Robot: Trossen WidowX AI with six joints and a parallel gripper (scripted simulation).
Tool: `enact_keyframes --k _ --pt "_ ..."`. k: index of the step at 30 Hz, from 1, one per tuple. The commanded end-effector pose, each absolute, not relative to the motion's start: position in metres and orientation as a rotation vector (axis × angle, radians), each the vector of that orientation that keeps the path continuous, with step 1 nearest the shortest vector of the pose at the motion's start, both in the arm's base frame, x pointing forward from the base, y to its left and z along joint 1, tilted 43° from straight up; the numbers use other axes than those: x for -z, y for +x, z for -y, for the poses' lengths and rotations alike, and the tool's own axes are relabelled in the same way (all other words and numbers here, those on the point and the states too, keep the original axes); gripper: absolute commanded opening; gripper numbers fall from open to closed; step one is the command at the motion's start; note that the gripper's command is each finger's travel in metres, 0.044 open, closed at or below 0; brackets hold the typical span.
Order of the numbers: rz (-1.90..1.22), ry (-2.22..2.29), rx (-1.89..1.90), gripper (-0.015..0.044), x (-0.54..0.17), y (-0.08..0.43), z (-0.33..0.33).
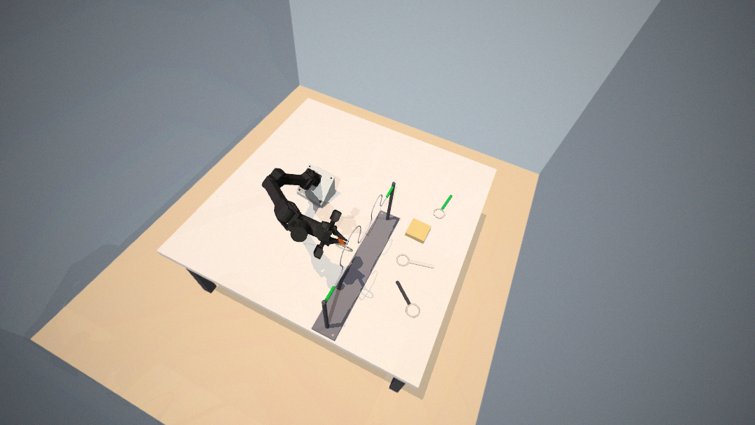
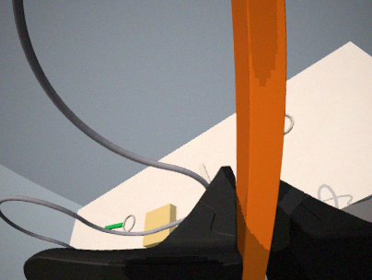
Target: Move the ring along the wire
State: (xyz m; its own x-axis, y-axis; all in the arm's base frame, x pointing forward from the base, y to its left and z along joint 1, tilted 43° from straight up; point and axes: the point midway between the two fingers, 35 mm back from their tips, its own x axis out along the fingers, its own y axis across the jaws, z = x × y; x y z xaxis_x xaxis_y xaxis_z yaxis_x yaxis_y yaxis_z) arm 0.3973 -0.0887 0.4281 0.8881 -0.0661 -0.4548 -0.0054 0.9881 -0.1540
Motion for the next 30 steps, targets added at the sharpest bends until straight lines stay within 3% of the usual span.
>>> enact_keyframes --k 1,30 --pt "-0.479 -0.206 0.043 -0.0150 -0.426 0.398 0.090" --pt "-0.444 -0.573 0.127 -0.0150 -0.430 0.399 0.103"
